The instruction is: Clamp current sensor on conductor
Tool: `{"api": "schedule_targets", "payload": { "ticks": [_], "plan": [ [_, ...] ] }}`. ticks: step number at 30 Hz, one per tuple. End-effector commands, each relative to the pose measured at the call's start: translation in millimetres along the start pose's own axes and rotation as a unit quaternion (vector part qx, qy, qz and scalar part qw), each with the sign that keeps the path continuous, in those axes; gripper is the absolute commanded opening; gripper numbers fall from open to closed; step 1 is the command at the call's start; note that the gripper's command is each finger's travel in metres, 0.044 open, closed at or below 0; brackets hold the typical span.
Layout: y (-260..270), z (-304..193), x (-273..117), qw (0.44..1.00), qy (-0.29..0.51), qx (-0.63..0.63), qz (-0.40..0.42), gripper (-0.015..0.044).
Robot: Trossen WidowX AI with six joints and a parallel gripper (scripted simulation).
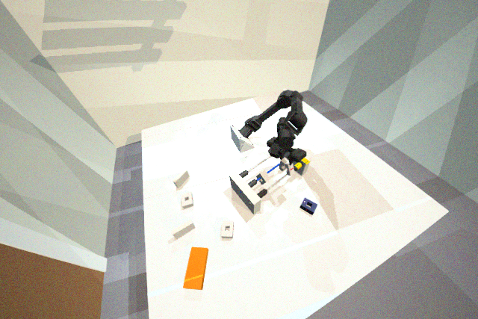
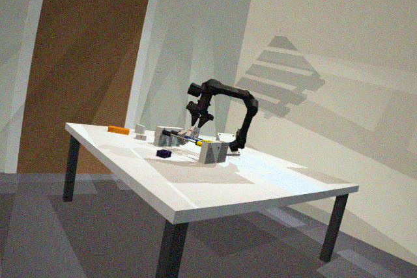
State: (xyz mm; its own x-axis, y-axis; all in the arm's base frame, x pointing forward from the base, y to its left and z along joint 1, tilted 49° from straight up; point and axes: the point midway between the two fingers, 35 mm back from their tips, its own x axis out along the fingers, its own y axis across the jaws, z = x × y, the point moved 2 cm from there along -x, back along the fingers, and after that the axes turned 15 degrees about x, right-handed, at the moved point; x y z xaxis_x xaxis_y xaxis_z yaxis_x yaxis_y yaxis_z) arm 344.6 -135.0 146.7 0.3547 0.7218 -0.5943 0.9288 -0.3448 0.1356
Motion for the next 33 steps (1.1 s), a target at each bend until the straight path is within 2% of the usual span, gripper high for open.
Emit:
{"api": "schedule_targets", "payload": {
  "ticks": [1,33],
  "plan": [
    [3,-3,-3,1.000,0.000,0.000,0.010,0.0000],
    [4,-3,48,1.000,0.001,0.000,0.011,0.0000]
  ]
}}
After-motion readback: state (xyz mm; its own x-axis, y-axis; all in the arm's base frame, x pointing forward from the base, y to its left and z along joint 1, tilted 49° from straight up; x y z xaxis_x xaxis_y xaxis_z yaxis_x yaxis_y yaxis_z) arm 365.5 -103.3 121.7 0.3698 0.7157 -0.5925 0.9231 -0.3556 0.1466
